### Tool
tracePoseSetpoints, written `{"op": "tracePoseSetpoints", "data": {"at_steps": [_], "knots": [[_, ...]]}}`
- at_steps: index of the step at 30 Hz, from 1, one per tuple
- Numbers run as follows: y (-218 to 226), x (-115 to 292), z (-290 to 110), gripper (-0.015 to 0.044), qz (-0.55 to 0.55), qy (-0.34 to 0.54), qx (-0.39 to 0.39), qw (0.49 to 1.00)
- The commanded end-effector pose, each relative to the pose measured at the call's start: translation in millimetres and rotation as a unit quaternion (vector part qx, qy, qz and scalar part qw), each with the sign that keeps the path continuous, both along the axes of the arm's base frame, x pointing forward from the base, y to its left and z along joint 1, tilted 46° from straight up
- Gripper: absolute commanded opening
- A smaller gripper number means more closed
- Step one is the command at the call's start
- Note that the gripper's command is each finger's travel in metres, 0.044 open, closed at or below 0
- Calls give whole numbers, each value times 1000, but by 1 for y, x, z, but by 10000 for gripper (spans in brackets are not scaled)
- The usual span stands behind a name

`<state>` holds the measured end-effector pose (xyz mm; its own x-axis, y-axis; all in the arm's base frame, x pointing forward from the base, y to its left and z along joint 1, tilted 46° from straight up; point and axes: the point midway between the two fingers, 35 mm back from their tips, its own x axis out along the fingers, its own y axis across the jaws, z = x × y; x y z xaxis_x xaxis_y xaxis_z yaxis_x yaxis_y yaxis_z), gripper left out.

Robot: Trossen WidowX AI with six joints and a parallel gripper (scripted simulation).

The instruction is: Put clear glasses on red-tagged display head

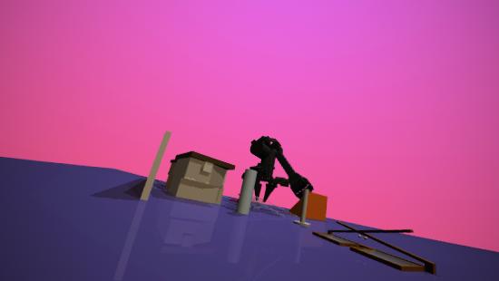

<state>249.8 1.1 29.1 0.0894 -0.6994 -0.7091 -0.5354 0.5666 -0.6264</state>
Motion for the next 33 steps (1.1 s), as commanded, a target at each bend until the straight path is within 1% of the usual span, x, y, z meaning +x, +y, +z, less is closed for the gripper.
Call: {"op": "tracePoseSetpoints", "data": {"at_steps": [1, 6, 27, 33], "knots": [[-5, -2, -5, 140, 2, 4, -4, 1000], [-8, -2, -7, 140, 2, 4, -5, 1000], [-6, 0, -5, 0, -1, 1, -1, 1000], [-4, 0, -4, 0, -1, 1, -1, 1000]]}}
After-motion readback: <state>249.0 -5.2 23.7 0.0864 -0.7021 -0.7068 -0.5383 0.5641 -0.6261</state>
